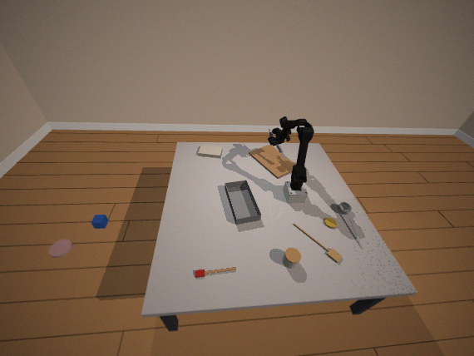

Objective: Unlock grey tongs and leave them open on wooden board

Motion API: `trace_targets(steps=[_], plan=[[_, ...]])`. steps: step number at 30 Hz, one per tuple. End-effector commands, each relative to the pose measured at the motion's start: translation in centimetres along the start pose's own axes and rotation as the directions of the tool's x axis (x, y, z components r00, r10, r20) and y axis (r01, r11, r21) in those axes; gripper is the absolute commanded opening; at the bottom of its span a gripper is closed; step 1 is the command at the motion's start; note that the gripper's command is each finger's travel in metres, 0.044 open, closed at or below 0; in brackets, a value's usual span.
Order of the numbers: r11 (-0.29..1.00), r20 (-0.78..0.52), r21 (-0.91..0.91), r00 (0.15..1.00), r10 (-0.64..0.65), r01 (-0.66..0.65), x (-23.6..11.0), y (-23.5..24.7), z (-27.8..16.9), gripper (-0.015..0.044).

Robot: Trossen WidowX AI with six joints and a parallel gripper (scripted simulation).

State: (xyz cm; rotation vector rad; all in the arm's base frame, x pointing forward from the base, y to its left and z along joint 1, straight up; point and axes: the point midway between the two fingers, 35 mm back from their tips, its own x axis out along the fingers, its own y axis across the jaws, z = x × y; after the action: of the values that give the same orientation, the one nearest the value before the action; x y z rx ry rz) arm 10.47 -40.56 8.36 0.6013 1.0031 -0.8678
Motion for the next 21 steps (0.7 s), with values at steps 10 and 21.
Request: trace_targets(steps=[10, 21], plan=[[0.999, -0.196, -0.041, 0.980, -0.024, 0.017, -0.1, 0.4, -0.4, -0.0150], [0.996, -0.366, -0.088, 0.929, -0.050, 0.019, -0.7, 1.0, -1.1, -0.0150]])
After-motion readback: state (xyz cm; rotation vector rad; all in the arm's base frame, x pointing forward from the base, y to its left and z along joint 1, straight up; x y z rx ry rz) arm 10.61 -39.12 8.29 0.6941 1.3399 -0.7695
